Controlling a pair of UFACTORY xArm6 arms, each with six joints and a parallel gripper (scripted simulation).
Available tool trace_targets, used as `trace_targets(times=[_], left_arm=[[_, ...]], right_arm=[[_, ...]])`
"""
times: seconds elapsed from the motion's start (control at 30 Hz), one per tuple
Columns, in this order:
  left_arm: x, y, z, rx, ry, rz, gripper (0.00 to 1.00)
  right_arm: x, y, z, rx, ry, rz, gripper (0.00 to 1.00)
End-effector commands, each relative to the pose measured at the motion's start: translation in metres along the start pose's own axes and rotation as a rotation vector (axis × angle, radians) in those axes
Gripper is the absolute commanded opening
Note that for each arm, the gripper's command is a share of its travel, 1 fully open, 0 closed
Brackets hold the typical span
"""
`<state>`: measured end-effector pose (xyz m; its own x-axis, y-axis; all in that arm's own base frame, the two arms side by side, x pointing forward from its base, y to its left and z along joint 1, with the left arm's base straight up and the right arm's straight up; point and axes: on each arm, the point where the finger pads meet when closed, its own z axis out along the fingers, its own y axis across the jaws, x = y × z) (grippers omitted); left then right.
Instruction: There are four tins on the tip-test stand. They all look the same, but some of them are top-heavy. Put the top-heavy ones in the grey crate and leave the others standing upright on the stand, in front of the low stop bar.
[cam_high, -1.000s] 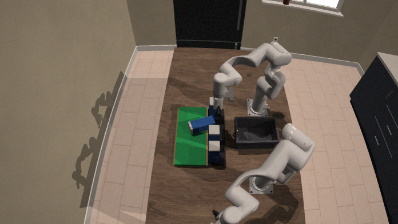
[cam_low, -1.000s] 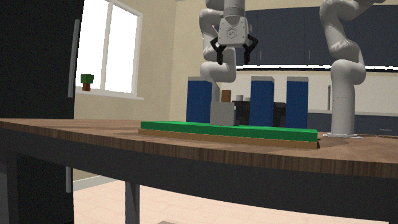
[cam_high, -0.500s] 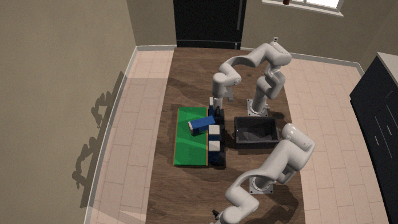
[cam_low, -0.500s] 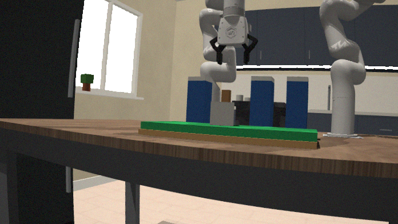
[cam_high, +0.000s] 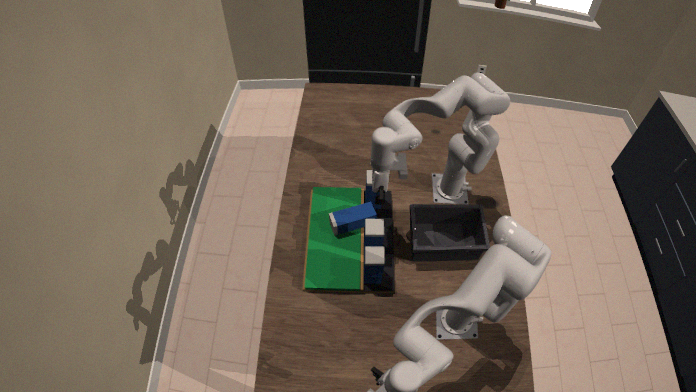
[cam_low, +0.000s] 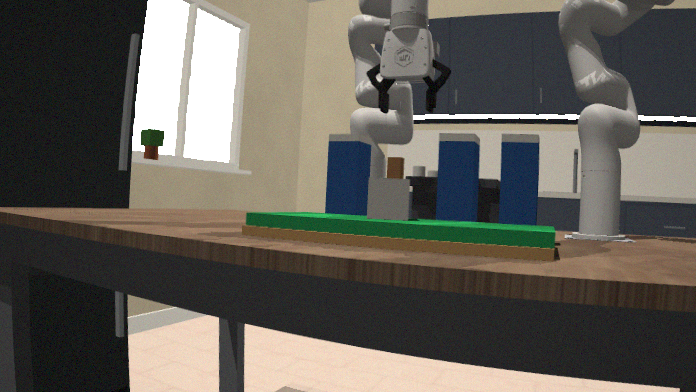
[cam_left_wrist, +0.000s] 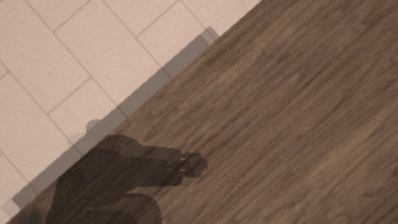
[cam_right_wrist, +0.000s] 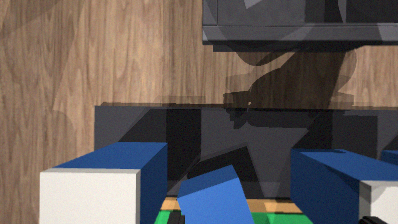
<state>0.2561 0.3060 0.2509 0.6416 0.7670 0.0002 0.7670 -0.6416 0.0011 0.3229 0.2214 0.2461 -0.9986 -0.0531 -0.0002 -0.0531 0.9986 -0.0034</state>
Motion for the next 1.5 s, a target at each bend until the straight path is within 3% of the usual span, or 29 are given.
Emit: trace_targets(times=[0.0, 1.47], left_arm=[[0.001, 0.0, -0.002, 0.0, 0.004, 0.0, 1.0], [0.001, 0.0, -0.002, 0.0, 0.004, 0.0, 1.0]], right_arm=[[-0.001, 0.001, 0.002, -0.003, -0.004, 0.0, 1.0], [-0.001, 0.001, 0.08, -0.002, -0.003, -0.001, 1.0]])
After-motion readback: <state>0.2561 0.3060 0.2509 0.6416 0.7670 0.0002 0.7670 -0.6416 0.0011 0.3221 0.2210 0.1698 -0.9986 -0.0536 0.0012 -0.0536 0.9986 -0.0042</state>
